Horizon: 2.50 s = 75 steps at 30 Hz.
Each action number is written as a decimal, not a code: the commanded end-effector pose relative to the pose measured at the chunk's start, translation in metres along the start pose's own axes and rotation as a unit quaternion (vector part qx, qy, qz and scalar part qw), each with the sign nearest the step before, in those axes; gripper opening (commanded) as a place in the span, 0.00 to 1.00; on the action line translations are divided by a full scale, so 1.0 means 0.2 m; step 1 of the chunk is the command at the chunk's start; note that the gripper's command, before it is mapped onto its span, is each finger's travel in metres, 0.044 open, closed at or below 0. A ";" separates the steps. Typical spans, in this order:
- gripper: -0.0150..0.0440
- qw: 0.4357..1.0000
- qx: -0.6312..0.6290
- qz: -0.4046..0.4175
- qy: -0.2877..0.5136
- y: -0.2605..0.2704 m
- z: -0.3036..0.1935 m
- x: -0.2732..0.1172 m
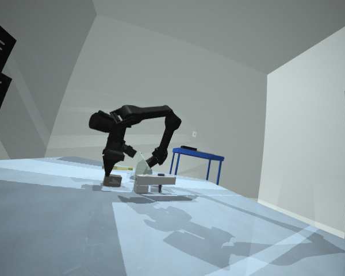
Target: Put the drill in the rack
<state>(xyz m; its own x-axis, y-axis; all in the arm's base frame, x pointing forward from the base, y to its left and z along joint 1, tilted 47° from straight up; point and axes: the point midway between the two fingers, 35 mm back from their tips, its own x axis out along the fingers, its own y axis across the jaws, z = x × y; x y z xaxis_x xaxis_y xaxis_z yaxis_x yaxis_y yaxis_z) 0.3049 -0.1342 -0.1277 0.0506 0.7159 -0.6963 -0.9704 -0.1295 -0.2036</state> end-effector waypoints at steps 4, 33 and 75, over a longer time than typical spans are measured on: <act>0.25 1.000 0.000 0.000 0.001 0.07 -0.01 0.00; 0.25 1.000 0.001 0.002 0.003 0.37 -0.08 -0.04; 0.43 1.000 -0.002 0.003 0.003 0.37 -0.08 0.21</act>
<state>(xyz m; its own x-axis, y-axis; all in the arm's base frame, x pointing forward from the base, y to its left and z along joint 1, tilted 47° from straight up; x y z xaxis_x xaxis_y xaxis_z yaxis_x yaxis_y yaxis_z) 0.2380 -0.1246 -0.1830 0.0465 0.7118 -0.7008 -0.9701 -0.1351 -0.2016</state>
